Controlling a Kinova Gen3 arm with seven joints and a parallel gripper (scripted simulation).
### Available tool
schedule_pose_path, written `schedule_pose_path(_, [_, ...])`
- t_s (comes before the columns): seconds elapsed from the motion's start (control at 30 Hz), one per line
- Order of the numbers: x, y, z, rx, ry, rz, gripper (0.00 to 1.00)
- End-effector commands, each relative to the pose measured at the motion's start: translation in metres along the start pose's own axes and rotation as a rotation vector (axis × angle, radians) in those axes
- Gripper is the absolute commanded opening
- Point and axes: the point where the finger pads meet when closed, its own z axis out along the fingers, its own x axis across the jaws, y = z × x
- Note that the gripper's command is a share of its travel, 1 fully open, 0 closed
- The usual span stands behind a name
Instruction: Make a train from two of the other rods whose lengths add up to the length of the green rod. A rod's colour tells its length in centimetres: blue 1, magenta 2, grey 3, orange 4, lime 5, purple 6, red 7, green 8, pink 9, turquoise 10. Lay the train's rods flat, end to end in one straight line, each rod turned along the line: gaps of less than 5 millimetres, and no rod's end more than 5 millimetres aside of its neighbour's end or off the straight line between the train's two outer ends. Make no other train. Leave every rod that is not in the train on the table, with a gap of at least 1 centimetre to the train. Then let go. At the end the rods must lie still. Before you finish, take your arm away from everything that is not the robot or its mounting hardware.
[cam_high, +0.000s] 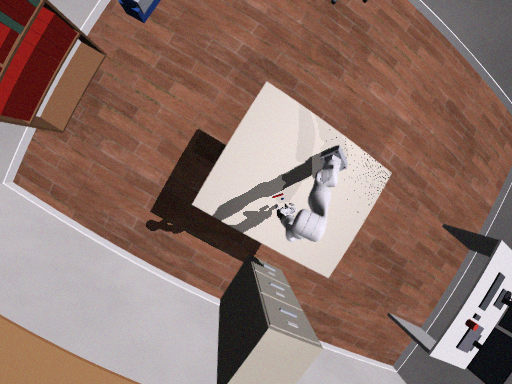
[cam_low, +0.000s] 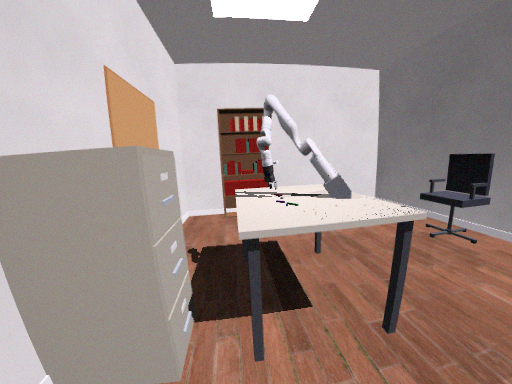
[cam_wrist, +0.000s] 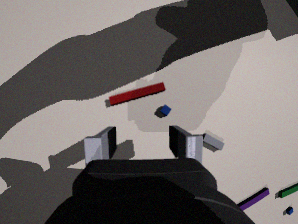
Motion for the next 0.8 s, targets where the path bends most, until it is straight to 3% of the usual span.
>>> schedule_pose_path(0.0, [-0.0006,0.0004,-0.0006,-0.007,0.000,0.021,1.00])
schedule_pose_path(0.77, [-0.0024,0.0022,-0.0013,-0.033,0.001,0.125,1.00])
